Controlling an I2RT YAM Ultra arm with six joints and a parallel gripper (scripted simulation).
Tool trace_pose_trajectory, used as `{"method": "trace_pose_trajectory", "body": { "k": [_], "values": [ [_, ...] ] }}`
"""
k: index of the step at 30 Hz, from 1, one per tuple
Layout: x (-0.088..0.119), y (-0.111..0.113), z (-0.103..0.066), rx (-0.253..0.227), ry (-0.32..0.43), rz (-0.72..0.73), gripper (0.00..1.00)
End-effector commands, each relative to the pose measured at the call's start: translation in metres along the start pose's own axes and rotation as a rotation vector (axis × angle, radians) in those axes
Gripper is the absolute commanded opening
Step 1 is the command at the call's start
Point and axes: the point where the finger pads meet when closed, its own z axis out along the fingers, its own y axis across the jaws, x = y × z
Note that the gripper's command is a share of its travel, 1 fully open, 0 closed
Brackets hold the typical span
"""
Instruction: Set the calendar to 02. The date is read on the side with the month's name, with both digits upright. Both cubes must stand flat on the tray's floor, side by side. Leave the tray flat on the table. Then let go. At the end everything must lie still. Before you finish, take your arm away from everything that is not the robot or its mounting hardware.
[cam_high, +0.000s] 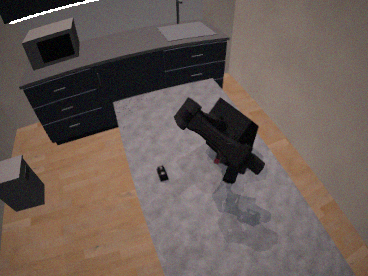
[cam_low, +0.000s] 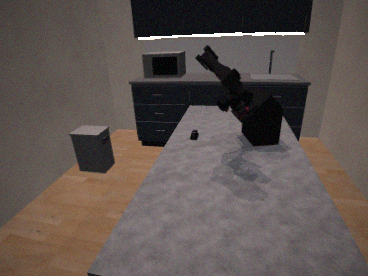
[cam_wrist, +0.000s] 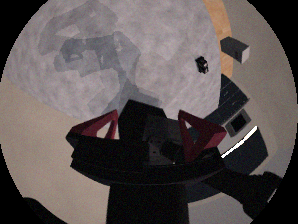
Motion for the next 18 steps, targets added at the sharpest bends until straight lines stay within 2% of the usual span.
{"method": "trace_pose_trajectory", "body": {
  "k": [1, 18],
  "values": [
    [-0.0003, 0.0003, -0.0016, -0.005, -0.003, 0.0, 1.0],
    [-0.0006, 0.0006, -0.0031, -0.011, -0.006, 0.001, 1.0]
  ]
}}
